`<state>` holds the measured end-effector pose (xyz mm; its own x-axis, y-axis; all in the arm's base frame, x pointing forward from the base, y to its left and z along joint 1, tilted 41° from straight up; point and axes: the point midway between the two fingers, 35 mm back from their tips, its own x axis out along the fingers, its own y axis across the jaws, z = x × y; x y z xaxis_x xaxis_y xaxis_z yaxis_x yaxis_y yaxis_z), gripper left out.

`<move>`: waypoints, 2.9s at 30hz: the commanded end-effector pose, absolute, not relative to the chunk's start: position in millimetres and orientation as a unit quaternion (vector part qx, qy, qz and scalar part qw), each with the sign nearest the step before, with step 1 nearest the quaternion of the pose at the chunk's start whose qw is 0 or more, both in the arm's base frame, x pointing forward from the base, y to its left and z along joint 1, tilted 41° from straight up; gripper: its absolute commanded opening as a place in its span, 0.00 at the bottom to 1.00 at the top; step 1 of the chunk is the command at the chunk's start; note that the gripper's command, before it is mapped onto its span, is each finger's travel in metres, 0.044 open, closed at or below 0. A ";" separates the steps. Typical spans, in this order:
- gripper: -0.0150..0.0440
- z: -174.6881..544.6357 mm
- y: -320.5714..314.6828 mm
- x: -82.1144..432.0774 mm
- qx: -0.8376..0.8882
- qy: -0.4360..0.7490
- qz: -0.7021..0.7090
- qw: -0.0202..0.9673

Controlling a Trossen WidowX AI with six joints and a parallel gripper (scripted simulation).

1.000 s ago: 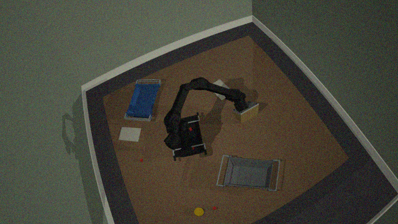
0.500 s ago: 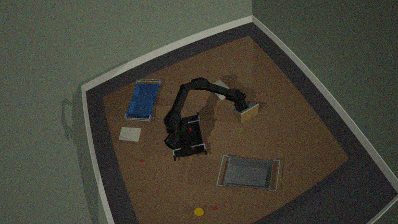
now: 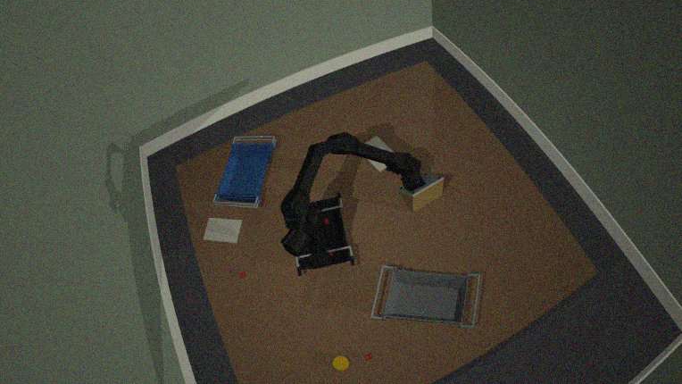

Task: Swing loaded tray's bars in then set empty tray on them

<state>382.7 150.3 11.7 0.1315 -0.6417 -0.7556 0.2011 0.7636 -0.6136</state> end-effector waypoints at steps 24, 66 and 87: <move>0.57 13.1 151.6 382.6 -0.186 0.592 -0.289 0.729; 1.00 -154.0 301.2 91.8 -0.035 0.535 -0.395 0.745; 1.00 -215.3 250.1 101.1 -0.035 0.535 -0.396 0.746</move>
